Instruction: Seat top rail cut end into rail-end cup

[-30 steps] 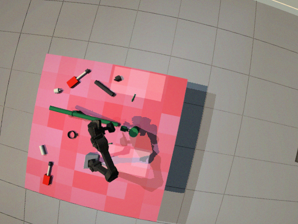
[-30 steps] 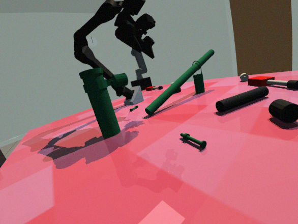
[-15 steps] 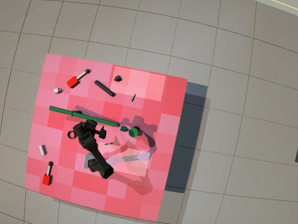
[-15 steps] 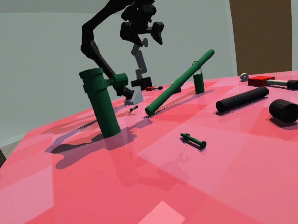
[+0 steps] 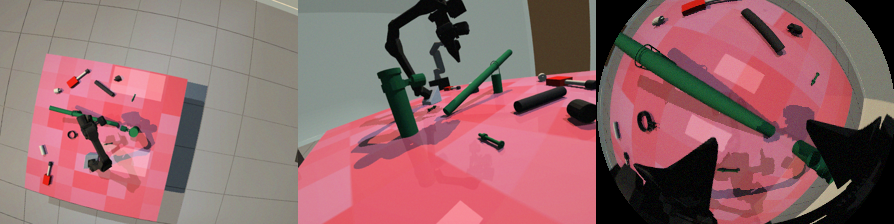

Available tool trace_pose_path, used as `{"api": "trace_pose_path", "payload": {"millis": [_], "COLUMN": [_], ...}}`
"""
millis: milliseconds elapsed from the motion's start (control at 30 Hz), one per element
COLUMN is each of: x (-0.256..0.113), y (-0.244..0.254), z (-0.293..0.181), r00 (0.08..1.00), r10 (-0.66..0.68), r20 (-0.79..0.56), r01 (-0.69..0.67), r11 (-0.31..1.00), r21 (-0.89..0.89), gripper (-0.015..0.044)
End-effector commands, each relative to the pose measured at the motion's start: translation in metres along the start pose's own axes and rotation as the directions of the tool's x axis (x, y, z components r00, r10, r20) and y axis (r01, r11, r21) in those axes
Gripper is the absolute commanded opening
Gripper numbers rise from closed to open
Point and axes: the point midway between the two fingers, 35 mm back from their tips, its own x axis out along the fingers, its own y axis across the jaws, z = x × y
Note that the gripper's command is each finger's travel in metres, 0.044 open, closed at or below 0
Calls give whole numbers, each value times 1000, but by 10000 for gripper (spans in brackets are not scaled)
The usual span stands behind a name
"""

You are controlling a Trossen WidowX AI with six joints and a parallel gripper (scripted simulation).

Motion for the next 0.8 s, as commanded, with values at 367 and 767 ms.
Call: {"api": "trace_pose_path", "payload": {"millis": [367,767], "x": [54,87], "y": [16,23], "z": [0,-6], "r00": [964,964], "r10": [204,202], "r20": [-172,-172], "r01": [-265,-264], "r11": [670,670], "r21": [-694,-694], "gripper": [440,440]}}
